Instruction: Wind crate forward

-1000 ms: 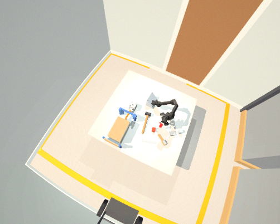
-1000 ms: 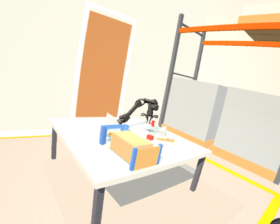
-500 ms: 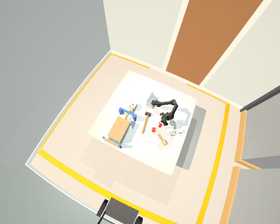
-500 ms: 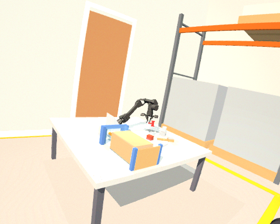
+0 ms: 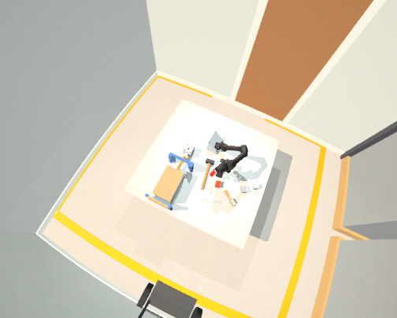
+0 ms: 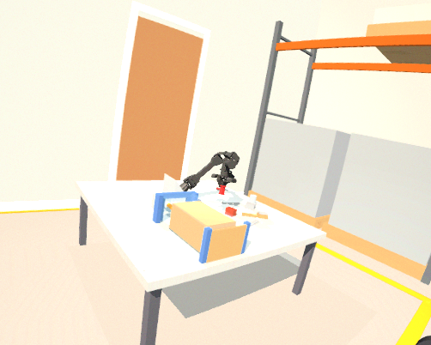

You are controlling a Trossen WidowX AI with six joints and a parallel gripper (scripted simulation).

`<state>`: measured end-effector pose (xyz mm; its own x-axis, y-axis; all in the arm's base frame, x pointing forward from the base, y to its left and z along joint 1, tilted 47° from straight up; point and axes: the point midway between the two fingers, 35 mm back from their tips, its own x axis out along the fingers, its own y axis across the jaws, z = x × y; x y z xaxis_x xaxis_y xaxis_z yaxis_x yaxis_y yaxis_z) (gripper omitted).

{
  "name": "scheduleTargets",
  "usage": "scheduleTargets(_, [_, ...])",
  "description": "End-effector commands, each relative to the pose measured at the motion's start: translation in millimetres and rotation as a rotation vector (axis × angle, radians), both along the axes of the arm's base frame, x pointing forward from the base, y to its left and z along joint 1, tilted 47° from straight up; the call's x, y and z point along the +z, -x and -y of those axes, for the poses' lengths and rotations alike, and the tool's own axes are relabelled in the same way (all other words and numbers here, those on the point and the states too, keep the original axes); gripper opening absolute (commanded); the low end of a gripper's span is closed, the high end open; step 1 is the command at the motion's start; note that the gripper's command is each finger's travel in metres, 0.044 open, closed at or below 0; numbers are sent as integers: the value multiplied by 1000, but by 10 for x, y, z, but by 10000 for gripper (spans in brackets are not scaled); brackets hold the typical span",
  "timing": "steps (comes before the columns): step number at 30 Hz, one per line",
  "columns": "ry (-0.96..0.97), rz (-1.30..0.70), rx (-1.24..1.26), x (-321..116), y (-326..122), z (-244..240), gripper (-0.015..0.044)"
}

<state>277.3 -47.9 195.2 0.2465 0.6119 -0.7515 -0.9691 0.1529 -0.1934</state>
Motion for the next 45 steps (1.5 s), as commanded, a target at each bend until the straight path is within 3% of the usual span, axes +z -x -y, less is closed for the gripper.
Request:
scheduleTargets(1, [-17,-123,-153,-213,-16,314,0])
scheduleTargets(26, [-212,-811,-915,-1422,567,1567,0])
scheduleTargets(45, [-442,-1331,-1413,-2392,1475,1986,0])
